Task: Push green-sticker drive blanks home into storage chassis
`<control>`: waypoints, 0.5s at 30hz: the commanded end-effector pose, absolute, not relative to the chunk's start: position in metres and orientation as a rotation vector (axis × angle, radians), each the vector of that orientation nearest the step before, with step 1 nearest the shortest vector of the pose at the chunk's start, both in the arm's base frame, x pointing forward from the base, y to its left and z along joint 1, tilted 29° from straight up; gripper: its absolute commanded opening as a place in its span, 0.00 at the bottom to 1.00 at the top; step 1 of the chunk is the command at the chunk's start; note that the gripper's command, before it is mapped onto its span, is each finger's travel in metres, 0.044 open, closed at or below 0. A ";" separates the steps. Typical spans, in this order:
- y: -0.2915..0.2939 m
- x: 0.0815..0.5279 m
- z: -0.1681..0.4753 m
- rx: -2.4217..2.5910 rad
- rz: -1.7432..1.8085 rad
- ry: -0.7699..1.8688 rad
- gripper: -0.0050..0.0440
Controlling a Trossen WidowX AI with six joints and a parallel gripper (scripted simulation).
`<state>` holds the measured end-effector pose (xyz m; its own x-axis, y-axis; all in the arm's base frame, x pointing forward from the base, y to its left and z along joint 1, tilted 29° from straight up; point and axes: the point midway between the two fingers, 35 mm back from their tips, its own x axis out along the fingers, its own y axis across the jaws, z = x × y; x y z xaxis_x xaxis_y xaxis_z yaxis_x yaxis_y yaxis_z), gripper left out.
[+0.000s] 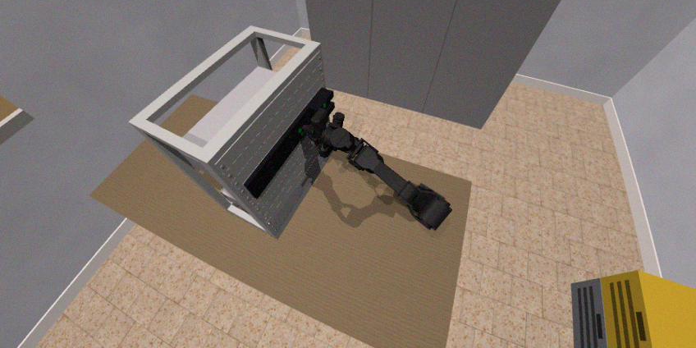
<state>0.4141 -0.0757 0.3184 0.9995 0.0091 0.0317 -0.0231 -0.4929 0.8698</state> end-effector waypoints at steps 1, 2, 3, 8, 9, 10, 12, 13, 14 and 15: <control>-0.074 0.414 0.350 2.059 0.118 -0.057 0.10; -0.074 0.414 0.350 2.059 0.118 -0.057 0.10; -0.074 0.415 0.350 2.059 0.118 -0.057 0.10; -0.074 0.416 0.348 2.059 0.118 -0.057 0.10; -0.074 0.416 0.348 2.059 0.118 -0.057 0.10; -0.074 0.416 0.348 2.059 0.118 -0.057 0.10; -0.074 0.416 0.348 2.059 0.118 -0.057 0.10; -0.074 0.416 0.348 2.059 0.118 -0.057 0.10; -0.074 0.416 0.348 2.059 0.118 -0.057 0.10; -0.074 0.416 0.348 2.059 0.118 -0.057 0.10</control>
